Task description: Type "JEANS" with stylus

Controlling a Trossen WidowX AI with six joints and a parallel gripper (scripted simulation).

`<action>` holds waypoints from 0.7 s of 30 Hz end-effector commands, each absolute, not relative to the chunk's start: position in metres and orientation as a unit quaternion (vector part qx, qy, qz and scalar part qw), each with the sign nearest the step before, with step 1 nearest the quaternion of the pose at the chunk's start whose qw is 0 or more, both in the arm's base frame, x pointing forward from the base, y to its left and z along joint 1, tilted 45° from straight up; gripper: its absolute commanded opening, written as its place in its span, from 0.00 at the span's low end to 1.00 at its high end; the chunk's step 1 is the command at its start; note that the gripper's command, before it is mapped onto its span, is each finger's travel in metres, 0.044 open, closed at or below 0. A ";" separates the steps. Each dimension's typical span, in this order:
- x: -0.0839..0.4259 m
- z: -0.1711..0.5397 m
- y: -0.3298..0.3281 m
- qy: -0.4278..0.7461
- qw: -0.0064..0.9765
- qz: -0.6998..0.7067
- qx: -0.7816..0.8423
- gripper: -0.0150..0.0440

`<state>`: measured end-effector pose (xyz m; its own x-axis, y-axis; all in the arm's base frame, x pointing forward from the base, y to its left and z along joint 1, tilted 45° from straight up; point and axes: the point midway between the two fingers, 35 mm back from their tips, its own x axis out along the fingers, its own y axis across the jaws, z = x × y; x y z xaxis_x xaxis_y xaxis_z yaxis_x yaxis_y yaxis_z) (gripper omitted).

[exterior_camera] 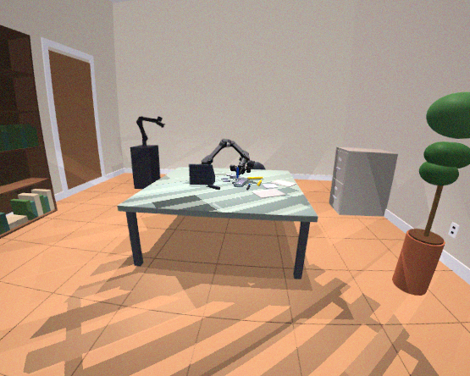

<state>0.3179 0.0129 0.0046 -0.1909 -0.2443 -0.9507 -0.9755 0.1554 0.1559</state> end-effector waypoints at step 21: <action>0.371 0.106 0.065 0.445 0.441 0.409 -0.663 0.25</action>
